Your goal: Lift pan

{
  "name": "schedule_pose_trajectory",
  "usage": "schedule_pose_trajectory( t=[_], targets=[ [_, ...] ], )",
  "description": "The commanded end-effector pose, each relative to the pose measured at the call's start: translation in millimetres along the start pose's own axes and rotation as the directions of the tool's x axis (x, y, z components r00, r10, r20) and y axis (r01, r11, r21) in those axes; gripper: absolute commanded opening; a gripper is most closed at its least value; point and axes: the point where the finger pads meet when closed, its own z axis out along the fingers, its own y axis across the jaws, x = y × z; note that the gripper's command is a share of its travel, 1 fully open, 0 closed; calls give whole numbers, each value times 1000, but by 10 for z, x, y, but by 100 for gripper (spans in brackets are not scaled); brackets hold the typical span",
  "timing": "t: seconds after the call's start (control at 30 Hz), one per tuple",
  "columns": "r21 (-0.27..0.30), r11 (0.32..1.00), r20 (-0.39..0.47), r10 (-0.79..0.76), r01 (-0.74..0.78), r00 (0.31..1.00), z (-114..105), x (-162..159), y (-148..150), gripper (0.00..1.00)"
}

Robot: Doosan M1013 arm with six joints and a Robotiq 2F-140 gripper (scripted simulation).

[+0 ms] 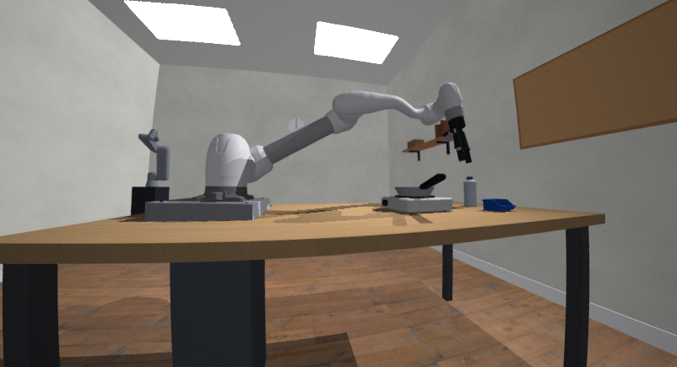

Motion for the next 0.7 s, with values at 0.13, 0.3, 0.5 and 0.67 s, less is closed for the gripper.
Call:
schedule_pose_trajectory(
  t=[0.13,0.3,0.5,0.67],
  targets=[
    [93,996,70,10,-16,998,148,-238,-382,41],
    [200,979,152,3,-34,988,287,-497,-842,41],
    [304,951,233,-23,-50,972,368,-746,-1314,41],
    [403,913,309,-68,-66,949,391,-978,-1779,41]
  ],
)
